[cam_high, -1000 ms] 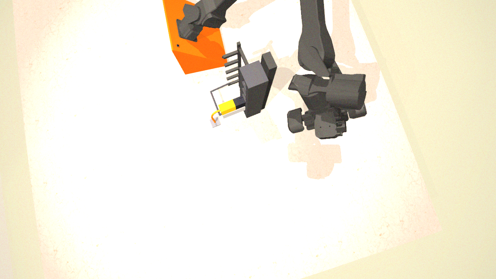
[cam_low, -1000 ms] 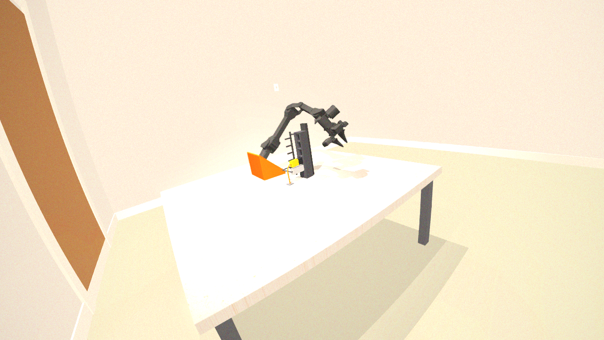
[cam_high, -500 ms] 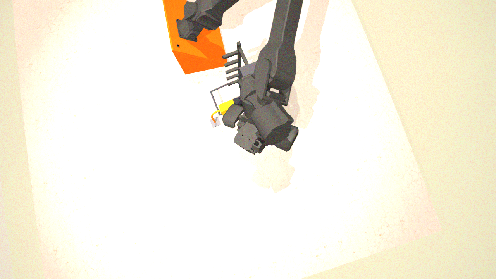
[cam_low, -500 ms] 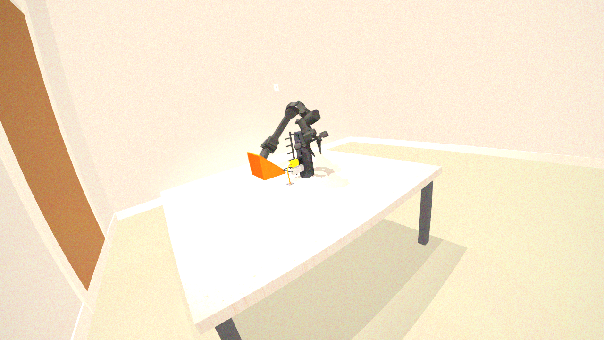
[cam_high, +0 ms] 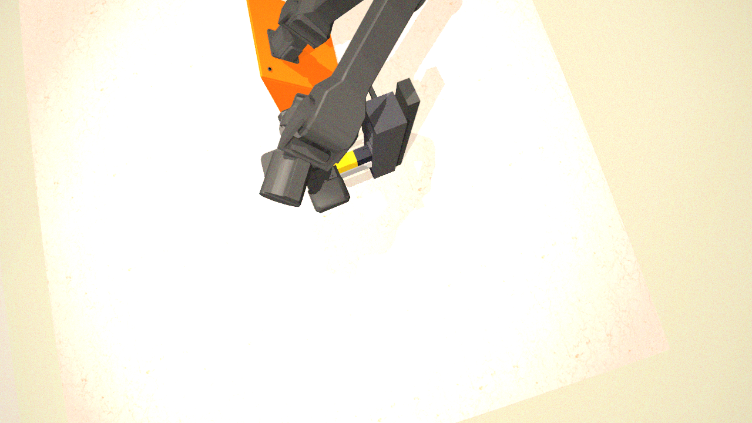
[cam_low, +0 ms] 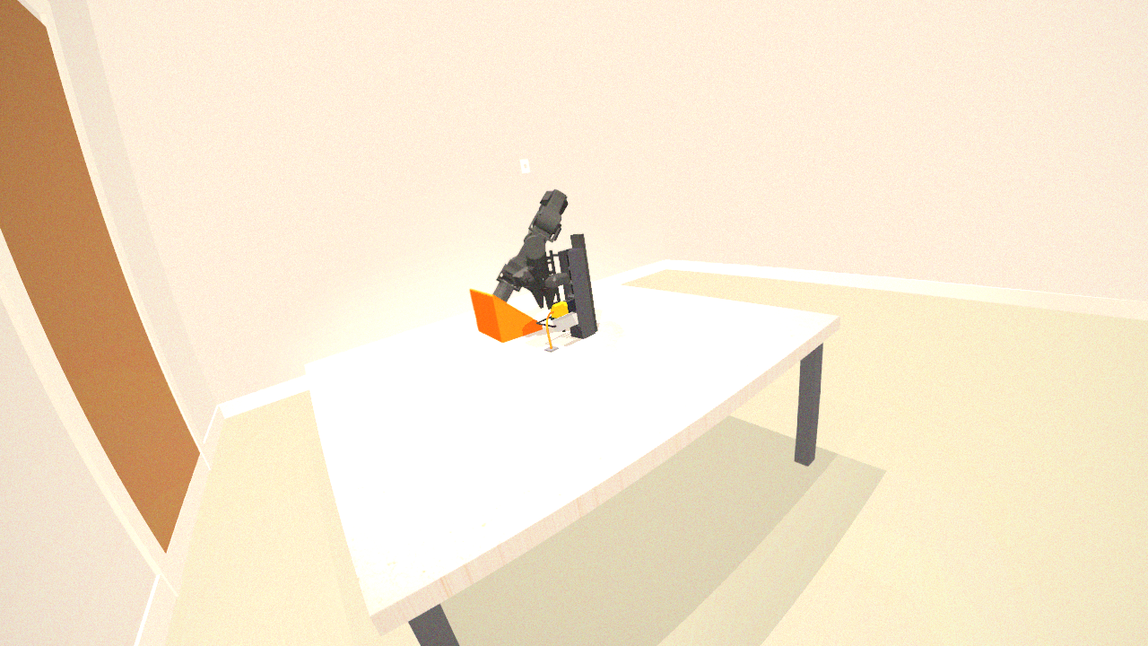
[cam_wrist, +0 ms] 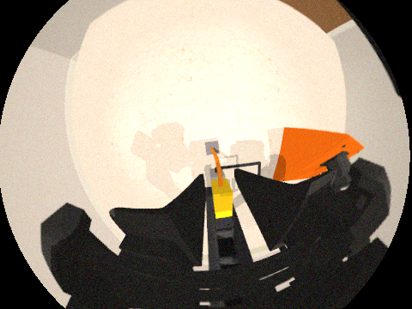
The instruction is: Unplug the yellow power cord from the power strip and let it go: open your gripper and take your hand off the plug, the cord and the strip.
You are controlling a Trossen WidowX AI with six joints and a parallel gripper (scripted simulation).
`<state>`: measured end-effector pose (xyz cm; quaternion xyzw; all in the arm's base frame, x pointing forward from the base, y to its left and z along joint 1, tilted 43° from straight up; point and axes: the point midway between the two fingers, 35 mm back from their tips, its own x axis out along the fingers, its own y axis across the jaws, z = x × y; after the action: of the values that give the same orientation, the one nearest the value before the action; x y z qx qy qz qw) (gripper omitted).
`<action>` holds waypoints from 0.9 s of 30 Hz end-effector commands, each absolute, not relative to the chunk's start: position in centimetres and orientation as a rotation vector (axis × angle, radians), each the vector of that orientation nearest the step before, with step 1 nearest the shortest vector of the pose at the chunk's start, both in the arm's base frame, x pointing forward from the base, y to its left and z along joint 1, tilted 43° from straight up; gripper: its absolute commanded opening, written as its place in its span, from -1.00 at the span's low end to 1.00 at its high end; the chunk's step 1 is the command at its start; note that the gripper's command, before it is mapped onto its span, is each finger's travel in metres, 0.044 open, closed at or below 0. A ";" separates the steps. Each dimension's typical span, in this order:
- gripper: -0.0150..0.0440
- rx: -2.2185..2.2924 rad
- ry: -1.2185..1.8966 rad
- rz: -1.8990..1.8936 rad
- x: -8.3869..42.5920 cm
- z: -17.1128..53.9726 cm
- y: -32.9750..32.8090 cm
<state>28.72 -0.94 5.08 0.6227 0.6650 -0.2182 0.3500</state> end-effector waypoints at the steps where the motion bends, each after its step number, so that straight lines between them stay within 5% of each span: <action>1: 0.05 1.608 1.742 -0.573 28.5 4.9 -0.8; 27: 0.05 1.609 1.743 -0.572 27.7 7.5 2.0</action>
<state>27.93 1.61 7.09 0.6178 0.6715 -0.2198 0.3452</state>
